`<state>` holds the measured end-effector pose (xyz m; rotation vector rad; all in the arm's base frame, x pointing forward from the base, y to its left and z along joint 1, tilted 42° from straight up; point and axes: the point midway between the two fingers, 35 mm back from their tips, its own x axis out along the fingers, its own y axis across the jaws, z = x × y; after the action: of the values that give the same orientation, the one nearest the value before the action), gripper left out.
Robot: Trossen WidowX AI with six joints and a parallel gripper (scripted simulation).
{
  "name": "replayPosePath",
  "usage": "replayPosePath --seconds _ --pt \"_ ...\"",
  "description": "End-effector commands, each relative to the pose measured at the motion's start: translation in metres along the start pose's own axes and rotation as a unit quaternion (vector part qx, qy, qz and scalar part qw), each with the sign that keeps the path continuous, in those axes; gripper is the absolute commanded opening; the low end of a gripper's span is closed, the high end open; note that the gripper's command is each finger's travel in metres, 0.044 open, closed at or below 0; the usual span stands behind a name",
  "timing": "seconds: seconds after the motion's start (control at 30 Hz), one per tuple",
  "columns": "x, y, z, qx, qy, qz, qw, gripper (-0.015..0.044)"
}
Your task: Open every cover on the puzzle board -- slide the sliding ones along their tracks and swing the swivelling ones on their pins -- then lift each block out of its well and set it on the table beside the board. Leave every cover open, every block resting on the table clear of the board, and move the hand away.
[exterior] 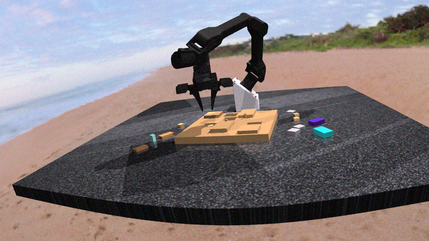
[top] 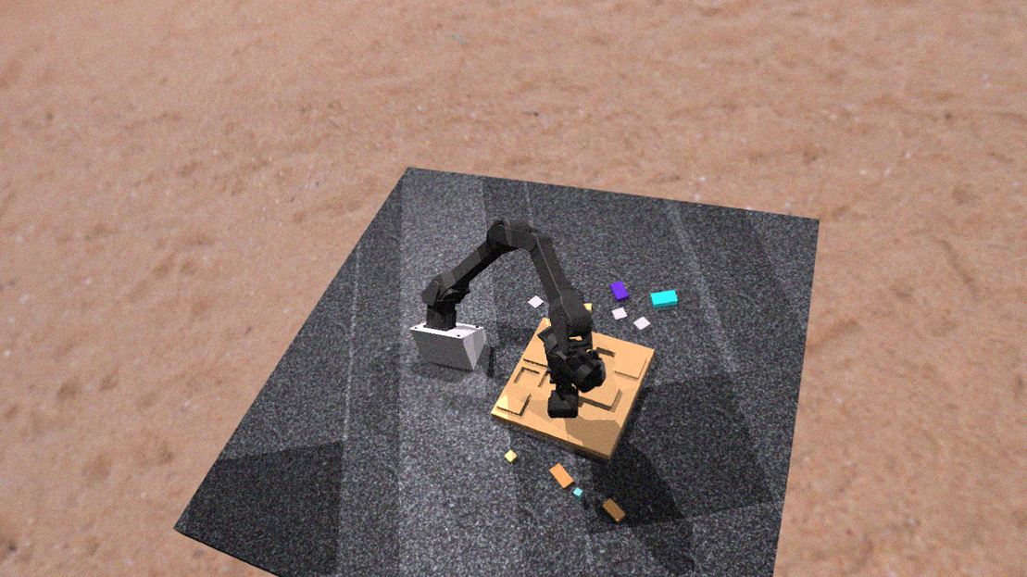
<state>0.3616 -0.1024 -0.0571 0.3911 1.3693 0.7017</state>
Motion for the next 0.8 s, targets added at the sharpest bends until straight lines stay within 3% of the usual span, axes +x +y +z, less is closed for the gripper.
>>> replayPosePath --seconds 0.0,0.77 --pt "0.012 0.002 -0.002 0.005 0.003 0.005 1.0 0.0144" --pt "0.026 0.003 -0.003 0.005 0.003 0.005 1.0 0.0144"
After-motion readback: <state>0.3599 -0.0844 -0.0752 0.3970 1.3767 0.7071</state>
